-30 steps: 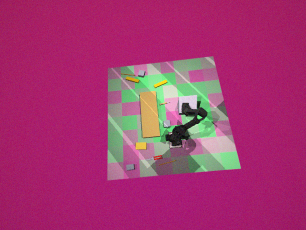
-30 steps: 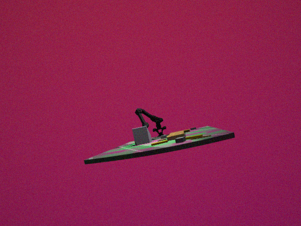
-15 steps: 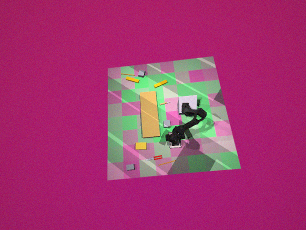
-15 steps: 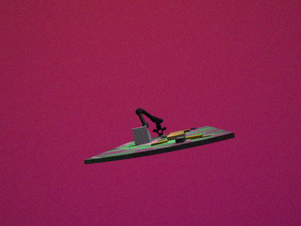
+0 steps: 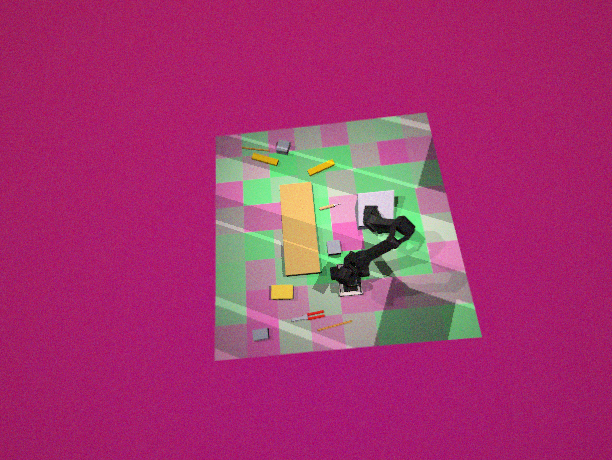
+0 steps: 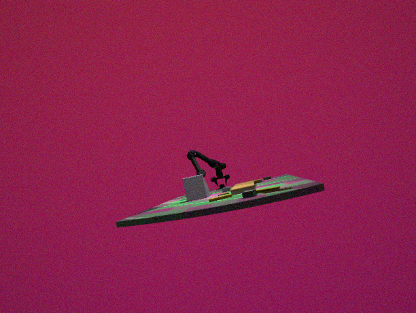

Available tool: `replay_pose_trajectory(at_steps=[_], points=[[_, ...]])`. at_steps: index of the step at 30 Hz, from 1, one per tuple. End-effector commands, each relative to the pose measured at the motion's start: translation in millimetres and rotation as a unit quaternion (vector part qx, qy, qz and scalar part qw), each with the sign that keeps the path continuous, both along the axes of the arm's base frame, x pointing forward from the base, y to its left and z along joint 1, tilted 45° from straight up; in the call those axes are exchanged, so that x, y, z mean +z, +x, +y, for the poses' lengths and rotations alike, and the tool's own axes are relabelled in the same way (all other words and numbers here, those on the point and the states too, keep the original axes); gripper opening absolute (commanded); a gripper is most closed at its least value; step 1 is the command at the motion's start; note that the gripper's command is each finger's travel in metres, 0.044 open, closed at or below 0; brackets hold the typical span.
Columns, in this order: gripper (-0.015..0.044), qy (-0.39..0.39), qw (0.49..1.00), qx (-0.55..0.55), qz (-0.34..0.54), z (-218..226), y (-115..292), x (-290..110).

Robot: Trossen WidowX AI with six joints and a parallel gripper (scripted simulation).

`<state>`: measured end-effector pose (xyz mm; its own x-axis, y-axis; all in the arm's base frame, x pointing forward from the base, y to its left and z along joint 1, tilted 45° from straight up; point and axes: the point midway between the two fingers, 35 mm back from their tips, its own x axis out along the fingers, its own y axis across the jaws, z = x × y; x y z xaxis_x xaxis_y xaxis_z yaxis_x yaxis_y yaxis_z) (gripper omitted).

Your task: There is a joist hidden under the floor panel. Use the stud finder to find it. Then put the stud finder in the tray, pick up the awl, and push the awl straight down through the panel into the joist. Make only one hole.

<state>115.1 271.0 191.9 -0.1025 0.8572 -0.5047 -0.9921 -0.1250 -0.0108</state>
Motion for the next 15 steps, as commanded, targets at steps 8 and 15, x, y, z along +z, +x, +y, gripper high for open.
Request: replay_pose_trajectory(at_steps=[8,15], points=[[0.044,-0.003,1.0,-0.02,0.003,-40.1,16.8,37.6],[0.044,-0.1,0.977,-0.155,0.11,-76.6,110.7,-40.8]])
